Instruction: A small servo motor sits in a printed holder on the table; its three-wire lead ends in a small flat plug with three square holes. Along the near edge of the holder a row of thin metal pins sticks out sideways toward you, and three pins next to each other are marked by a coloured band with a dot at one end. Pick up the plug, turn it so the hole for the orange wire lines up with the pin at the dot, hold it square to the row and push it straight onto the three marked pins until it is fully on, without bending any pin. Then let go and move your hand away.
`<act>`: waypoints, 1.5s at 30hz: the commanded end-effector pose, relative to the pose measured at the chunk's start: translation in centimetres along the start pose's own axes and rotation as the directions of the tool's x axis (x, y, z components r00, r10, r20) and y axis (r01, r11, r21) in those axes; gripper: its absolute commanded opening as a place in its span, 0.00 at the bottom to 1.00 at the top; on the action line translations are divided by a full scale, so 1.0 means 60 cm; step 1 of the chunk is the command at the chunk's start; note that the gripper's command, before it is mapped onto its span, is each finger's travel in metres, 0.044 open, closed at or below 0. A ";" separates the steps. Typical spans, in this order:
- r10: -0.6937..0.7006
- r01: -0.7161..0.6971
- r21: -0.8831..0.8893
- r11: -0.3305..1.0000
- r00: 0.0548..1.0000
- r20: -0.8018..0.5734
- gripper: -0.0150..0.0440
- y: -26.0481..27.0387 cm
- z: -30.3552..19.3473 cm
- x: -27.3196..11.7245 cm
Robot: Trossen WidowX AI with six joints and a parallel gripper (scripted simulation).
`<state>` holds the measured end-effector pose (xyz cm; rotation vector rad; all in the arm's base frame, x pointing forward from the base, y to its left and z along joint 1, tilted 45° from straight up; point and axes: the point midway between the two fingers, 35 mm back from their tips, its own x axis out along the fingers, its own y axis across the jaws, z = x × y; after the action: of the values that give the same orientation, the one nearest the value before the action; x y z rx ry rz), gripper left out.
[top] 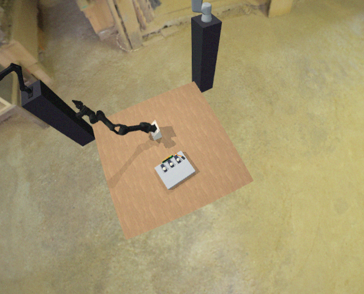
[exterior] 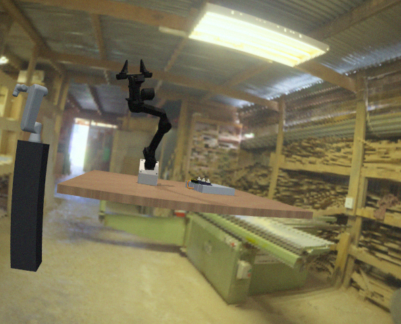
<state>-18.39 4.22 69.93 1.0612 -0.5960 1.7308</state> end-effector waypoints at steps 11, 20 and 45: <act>0.066 -0.066 0.077 0.995 0.998 0.002 0.45 0.016 0.018 -0.015; 0.162 -0.161 0.205 0.965 0.987 0.013 0.45 0.038 0.047 -0.040; 0.503 -0.514 0.634 0.578 0.836 0.219 0.45 0.088 0.187 -0.170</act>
<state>-18.05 -10.42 67.49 1.4640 -0.3003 2.5131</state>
